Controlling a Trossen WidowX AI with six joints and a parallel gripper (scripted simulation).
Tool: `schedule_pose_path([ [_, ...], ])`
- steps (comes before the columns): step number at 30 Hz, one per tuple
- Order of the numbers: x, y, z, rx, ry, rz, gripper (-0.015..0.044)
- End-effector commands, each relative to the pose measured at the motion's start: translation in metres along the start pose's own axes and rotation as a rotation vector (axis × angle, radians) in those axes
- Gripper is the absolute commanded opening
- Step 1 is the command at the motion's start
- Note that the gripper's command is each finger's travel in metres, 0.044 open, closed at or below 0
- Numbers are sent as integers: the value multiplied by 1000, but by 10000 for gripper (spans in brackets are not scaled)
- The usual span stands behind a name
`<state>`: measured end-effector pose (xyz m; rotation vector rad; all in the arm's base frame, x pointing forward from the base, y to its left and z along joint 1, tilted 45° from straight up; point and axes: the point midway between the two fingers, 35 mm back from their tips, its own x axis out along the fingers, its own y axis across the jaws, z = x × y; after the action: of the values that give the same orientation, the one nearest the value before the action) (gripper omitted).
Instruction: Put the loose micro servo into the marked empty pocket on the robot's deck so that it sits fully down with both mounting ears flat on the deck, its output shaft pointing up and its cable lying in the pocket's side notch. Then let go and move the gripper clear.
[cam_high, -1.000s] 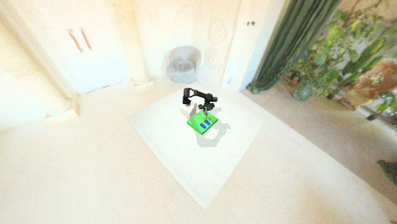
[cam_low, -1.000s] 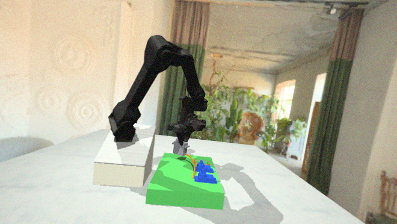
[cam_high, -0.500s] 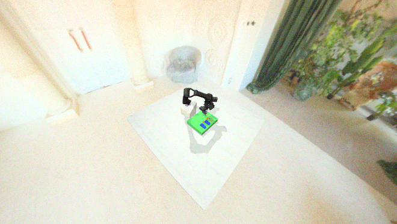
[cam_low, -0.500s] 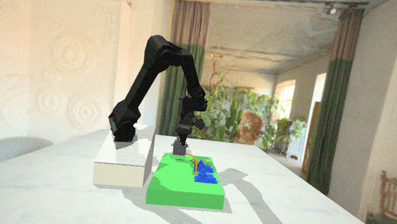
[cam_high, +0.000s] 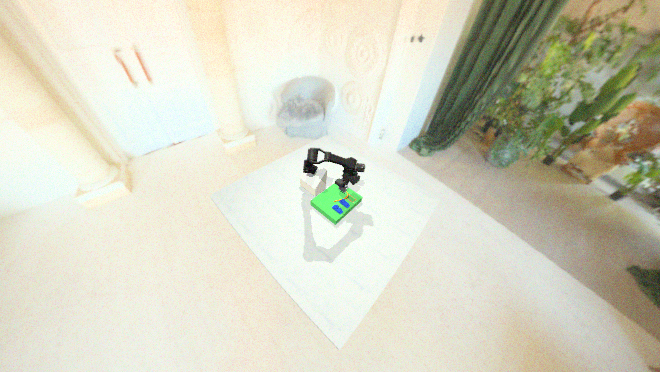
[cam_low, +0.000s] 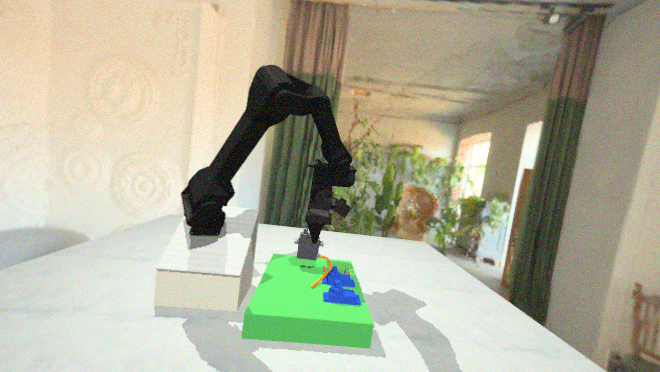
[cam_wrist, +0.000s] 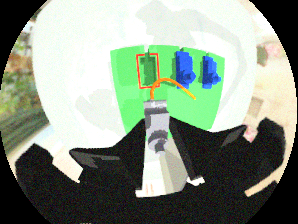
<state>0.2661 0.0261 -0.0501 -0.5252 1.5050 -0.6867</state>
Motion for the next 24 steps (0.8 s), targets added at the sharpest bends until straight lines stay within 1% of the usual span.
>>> schedule_pose_path([
  [1,-3,0,17,-1,-11,0,0],
  [17,-4,0,79,-2,-14,0,0],
  [24,-1,0,84,-4,-14,-1,0],
])
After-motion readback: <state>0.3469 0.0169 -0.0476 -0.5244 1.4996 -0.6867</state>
